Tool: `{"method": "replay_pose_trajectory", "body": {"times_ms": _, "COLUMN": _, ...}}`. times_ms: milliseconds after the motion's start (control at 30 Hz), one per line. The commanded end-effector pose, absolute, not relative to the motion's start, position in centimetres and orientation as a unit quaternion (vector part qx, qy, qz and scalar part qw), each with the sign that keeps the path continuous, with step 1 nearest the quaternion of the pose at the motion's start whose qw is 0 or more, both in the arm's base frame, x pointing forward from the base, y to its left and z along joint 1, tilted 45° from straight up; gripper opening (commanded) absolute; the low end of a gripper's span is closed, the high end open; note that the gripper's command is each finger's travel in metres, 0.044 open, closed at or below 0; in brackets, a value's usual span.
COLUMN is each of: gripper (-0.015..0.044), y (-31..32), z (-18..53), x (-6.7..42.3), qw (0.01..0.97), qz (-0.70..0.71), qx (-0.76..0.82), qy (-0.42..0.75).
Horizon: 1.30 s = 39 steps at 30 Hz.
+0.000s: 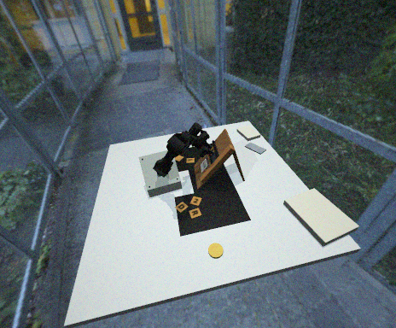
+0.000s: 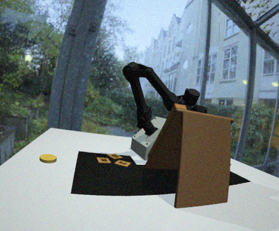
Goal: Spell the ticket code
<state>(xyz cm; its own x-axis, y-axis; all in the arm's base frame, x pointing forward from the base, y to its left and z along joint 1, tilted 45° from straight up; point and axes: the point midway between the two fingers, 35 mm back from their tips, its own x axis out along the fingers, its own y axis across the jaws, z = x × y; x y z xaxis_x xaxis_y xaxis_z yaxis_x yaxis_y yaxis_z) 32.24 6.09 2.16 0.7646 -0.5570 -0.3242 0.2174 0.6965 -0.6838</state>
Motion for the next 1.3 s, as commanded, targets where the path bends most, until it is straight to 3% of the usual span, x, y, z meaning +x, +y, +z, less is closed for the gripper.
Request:
{"method": "replay_pose_trajectory", "body": {"times_ms": 0, "gripper": 0.0, "y": 5.8, "z": 2.2, "x": 32.0, "qw": 0.881, "qz": -0.217, "qx": -0.324, "qy": 0.266}}
{"method": "replay_pose_trajectory", "body": {"times_ms": 1267, "gripper": 0.0, "y": 4.5, "z": 3.5, "x": 31.7, "qw": 0.881, "qz": -0.217, "qx": -0.325, "qy": 0.266}}
